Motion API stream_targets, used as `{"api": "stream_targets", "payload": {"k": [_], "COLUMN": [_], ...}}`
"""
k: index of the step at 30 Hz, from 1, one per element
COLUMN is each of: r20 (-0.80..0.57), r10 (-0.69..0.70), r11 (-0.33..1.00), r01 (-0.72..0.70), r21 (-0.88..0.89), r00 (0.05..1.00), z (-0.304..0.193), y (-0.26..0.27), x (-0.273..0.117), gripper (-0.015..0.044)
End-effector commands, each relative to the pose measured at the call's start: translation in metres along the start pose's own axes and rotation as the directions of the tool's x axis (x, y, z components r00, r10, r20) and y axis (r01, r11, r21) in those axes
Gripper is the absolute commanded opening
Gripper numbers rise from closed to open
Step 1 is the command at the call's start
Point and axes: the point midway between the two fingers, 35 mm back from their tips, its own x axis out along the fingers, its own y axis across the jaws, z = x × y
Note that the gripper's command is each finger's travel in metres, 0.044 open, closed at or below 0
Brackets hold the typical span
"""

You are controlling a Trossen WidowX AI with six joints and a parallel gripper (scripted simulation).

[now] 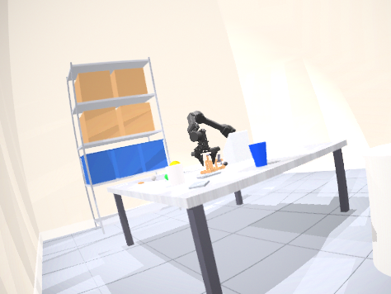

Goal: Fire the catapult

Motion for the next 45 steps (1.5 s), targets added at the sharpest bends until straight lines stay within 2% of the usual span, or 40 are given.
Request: {"api": "stream_targets", "payload": {"k": [1, 4, 7, 8, 12, 17, 20, 21, 25, 26, 45], "r20": [0.019, 0.018, 0.017, 0.028, 0.029, 0.047, 0.048, 0.038, 0.035, 0.034, 0.014], "r10": [0.006, 0.007, 0.007, 0.004, 0.004, 0.007, 0.007, 0.003, 0.002, 0.002, -0.002], "r11": [1.0, 1.0, 1.0, 1.0, 1.0, 1.0, 1.0, 1.0, 0.999, 0.998, 0.953], "r01": [-0.006, -0.007, -0.007, -0.003, -0.004, -0.007, -0.008, -0.002, -0.003, -0.004, -0.002], "r21": [0.003, 0.003, 0.003, -0.004, -0.004, 0.0, 0.0, -0.005, 0.041, 0.055, 0.302], "r00": [1.0, 1.0, 1.0, 1.0, 1.0, 0.999, 0.999, 0.999, 0.999, 0.999, 1.0], "z": [0.005, 0.001, 0.0, 0.003, 0.003, -0.001, -0.001, 0.0, -0.018, -0.024, -0.182], "y": [0.002, 0.002, 0.002, 0.005, 0.005, 0.004, 0.004, 0.006, 0.006, 0.006, -0.004], "x": [-0.05, -0.09, -0.092, -0.076, -0.078, -0.134, -0.137, -0.119, -0.105, -0.1, -0.021], "gripper": [0.044, 0.044, 0.044, 0.044, 0.044, 0.044, 0.044, 0.0414, 0.0309, 0.03, 0.03]}}
